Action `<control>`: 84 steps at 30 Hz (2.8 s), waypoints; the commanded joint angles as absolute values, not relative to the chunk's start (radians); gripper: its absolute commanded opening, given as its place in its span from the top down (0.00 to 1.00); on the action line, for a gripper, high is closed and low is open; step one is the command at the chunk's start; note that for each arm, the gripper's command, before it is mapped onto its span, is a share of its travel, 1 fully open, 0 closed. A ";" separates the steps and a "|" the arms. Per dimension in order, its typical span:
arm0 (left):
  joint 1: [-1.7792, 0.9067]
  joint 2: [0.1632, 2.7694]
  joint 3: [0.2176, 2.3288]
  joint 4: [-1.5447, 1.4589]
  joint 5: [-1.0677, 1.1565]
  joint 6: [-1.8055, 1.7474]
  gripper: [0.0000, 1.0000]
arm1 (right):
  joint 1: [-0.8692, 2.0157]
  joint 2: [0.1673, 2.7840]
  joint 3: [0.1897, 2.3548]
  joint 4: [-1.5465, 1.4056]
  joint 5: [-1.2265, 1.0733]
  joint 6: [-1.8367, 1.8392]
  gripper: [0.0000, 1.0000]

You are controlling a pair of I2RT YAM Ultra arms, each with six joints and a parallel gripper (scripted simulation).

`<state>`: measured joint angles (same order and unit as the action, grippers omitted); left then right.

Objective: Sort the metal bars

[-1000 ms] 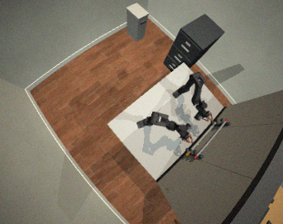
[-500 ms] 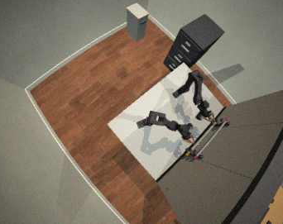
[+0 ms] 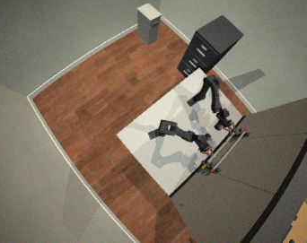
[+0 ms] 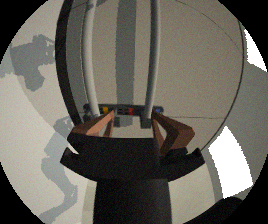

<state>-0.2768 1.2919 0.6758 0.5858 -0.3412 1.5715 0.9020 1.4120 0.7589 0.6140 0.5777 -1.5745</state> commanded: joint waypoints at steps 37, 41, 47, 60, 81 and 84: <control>-0.241 1.403 0.877 0.527 -0.299 1.572 0.36 | 0.835 1.498 0.959 0.541 0.511 -1.572 0.36; -0.238 1.414 0.887 0.529 -0.296 1.572 0.36 | 0.830 1.507 0.968 0.541 0.506 -1.572 0.36; -0.230 1.445 0.912 0.534 -0.288 1.572 0.36 | 0.818 1.534 0.994 0.543 0.494 -1.572 0.36; -0.216 1.502 0.964 0.540 -0.274 1.572 0.36 | 0.797 1.585 1.044 0.544 0.473 -1.572 0.36; -0.203 1.564 1.024 0.542 -0.261 1.572 0.46 | 0.775 1.642 1.105 0.540 0.451 -1.572 0.46; -0.203 1.565 1.025 0.542 -0.260 1.571 0.50 | 0.775 1.643 1.105 0.540 0.451 -1.571 0.51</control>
